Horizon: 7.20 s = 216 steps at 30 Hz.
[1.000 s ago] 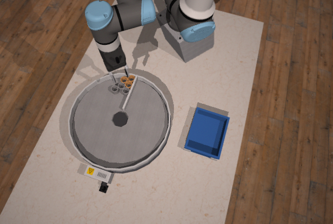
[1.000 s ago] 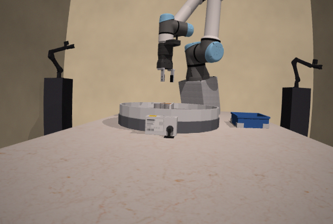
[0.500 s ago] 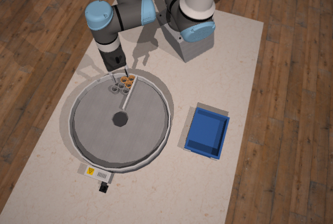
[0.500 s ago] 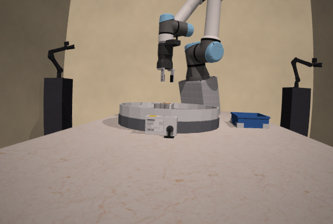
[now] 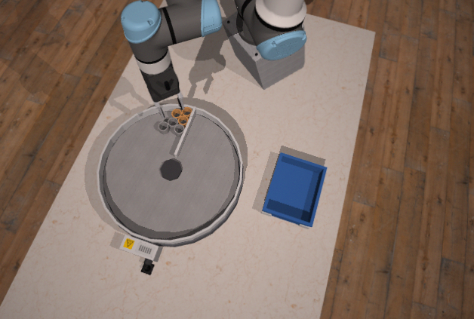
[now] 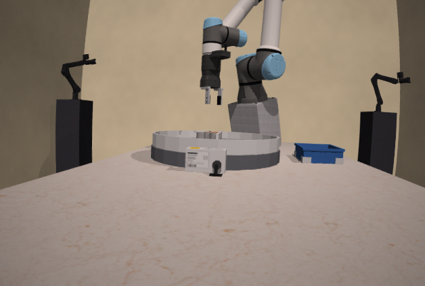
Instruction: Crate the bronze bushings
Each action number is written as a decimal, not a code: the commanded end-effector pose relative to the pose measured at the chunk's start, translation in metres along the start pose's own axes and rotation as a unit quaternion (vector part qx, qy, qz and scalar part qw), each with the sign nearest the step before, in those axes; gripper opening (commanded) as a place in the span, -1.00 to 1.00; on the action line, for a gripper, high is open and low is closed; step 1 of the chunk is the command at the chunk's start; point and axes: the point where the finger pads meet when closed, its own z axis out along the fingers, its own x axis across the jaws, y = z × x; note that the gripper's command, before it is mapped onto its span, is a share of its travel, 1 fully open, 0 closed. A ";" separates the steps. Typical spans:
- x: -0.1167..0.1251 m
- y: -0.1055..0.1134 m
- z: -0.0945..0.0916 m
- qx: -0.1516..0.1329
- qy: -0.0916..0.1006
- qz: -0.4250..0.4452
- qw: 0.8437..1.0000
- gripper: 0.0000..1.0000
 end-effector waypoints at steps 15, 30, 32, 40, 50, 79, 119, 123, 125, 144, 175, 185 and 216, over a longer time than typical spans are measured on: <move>0.000 0.000 0.000 0.000 0.001 0.000 1.000 1.00; 0.000 0.000 0.000 0.000 0.001 0.000 1.000 1.00; 0.000 0.000 0.000 0.000 0.001 0.000 1.000 1.00; 0.000 0.000 0.000 0.000 0.001 0.000 1.000 1.00; 0.000 0.000 0.000 0.000 0.001 0.000 1.000 1.00; -0.008 -0.011 0.004 0.003 0.003 -0.003 1.000 1.00; -0.008 -0.011 0.004 0.003 0.003 -0.003 1.000 1.00; -0.008 -0.011 0.004 0.003 0.003 -0.003 1.000 1.00; -0.008 -0.011 0.004 0.003 0.003 -0.003 1.000 1.00; -0.008 -0.011 0.004 0.003 0.003 -0.003 1.000 1.00; -0.008 -0.011 0.004 0.003 0.003 -0.003 1.000 1.00; -0.008 -0.011 0.004 0.003 0.003 -0.003 1.000 1.00; -0.007 0.030 0.039 0.004 0.002 0.169 0.986 -0.45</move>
